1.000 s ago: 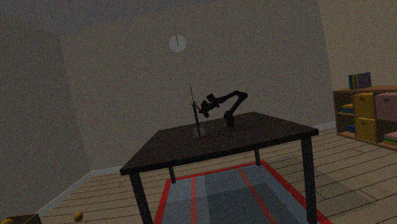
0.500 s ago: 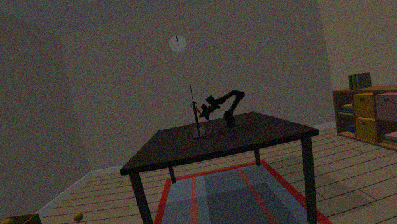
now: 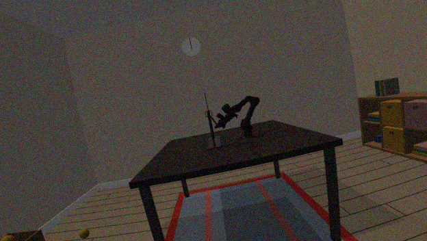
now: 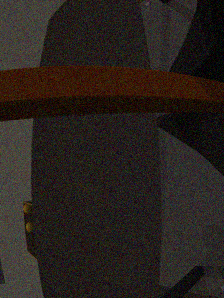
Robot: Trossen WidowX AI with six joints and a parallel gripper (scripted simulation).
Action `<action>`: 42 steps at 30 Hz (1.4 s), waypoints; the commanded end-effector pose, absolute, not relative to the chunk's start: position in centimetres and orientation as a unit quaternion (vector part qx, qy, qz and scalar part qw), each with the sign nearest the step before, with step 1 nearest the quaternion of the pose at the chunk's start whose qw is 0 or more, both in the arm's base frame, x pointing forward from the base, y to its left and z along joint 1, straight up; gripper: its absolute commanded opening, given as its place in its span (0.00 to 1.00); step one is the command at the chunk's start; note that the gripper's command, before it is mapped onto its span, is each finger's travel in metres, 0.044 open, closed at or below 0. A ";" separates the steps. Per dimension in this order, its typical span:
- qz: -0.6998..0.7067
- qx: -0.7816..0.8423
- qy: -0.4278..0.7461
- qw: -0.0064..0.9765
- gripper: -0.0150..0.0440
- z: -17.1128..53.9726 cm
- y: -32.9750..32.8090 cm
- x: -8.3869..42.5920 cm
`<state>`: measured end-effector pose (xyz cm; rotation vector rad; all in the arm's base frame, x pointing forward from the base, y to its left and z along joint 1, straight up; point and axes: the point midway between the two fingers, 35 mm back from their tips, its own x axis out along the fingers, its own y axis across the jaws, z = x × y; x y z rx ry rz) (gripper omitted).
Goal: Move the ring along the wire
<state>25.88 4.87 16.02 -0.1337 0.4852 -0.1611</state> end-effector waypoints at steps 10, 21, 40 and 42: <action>-0.069 -0.015 0.239 0.968 0.00 16.3 7.4 26.0; -0.067 -0.004 0.238 0.969 0.00 16.3 8.8 26.0; -0.067 -0.002 0.237 0.969 0.00 16.3 10.8 26.1; -0.067 -0.002 0.237 0.969 0.00 16.3 11.0 26.1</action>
